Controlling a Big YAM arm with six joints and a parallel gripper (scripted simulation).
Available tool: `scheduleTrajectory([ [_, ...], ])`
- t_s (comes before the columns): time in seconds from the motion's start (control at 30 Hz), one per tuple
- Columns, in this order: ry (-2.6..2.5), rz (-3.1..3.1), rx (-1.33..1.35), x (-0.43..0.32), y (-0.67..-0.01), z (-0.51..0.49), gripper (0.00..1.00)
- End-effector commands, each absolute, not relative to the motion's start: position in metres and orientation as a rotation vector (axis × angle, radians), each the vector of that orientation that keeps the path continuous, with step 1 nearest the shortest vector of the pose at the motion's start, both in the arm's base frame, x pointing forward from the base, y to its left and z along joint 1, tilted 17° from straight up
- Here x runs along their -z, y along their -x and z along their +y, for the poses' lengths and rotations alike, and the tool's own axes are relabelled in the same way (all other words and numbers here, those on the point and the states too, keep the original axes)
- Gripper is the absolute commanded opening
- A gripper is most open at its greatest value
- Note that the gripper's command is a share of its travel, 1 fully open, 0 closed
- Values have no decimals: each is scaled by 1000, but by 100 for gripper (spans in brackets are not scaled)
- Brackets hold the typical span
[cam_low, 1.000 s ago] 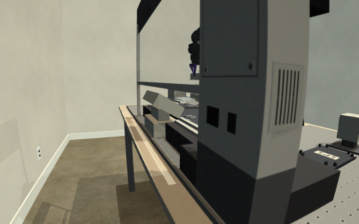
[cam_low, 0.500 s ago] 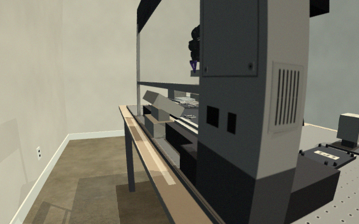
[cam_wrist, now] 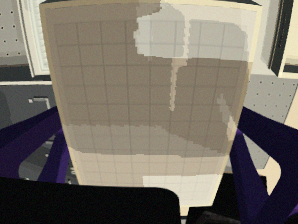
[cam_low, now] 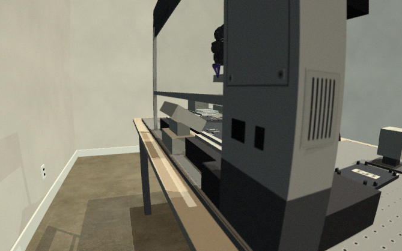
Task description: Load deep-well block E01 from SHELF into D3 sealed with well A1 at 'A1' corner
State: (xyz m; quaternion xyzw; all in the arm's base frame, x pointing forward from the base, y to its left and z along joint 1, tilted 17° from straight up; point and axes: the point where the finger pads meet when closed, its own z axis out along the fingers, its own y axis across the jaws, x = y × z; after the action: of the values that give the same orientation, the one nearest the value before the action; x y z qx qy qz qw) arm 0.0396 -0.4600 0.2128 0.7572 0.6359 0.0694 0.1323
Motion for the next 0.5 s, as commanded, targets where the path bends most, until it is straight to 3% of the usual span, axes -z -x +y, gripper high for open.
scheduleTrajectory([
  [0.0,-2134,1823,-114,-258,-33,-471,0],
  [0.47,-2141,1818,-115,-276,-25,-468,0],
])
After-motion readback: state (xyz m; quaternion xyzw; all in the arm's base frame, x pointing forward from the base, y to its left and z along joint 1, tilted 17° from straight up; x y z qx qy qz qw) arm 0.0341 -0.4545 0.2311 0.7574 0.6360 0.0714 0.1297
